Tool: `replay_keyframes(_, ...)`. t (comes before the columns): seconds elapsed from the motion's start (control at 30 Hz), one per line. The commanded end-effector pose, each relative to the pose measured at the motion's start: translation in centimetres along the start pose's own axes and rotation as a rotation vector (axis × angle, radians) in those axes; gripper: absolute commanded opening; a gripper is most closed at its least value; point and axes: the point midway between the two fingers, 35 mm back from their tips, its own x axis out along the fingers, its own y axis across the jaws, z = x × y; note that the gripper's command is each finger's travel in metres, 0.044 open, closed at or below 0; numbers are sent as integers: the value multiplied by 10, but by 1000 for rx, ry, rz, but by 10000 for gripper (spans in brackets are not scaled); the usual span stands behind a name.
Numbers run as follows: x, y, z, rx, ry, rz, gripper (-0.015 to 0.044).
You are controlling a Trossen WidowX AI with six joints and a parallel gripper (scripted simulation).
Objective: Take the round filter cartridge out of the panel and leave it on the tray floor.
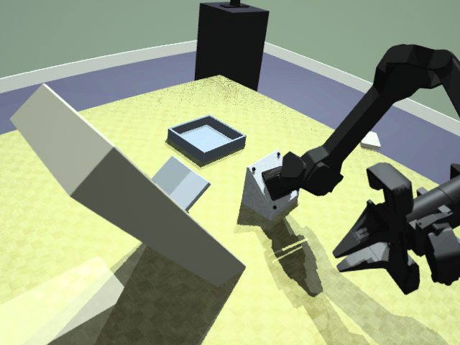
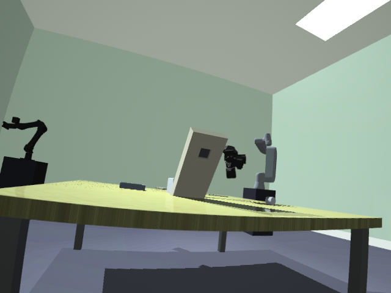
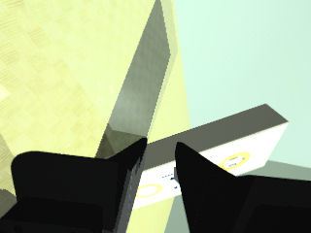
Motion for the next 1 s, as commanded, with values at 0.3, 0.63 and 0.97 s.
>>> replay_keyframes(0.3,79,-53,-7,224,116,163,112)
replay_keyframes(0.63,116,-129,-46,436,99,219,112)
replay_keyframes(0.97,140,-174,-108,721,31,344,112)
